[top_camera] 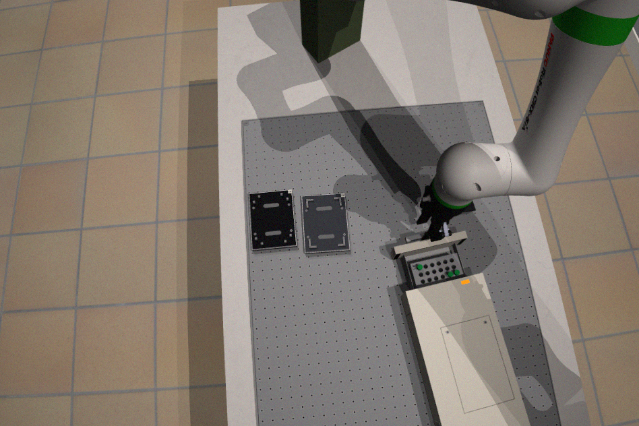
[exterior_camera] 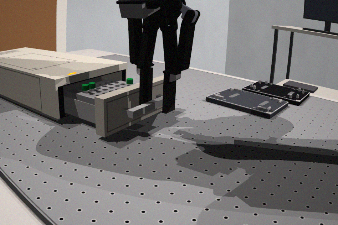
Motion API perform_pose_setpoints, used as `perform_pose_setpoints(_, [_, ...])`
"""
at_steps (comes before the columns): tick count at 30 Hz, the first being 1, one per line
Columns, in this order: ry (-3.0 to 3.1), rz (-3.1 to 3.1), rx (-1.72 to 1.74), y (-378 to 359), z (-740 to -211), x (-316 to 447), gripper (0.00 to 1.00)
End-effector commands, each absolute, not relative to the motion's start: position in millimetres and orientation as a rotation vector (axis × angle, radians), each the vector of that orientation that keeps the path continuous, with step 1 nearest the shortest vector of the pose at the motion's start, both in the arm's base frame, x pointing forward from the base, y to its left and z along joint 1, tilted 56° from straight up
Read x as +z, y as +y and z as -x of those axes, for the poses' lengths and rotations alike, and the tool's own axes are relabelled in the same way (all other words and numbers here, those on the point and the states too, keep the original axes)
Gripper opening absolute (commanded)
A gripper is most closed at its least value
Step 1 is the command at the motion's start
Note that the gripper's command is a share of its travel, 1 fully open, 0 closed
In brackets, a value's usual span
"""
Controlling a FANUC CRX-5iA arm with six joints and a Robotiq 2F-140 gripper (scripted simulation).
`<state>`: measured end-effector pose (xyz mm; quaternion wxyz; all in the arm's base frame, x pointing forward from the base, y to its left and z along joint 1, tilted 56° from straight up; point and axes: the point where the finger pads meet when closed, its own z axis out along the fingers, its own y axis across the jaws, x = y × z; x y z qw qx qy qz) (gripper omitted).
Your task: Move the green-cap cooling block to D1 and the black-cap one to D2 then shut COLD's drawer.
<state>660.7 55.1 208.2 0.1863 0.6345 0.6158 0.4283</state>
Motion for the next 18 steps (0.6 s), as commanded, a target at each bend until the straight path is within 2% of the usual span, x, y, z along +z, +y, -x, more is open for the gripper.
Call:
perform_pose_setpoints(1, [1.733, -1.786, 1.207, 55.3, -658.7, 206.5, 0.34])
perform_pose_setpoints(18, [1.733, -1.786, 1.207, 58.8, -646.2, 191.1, 0.34])
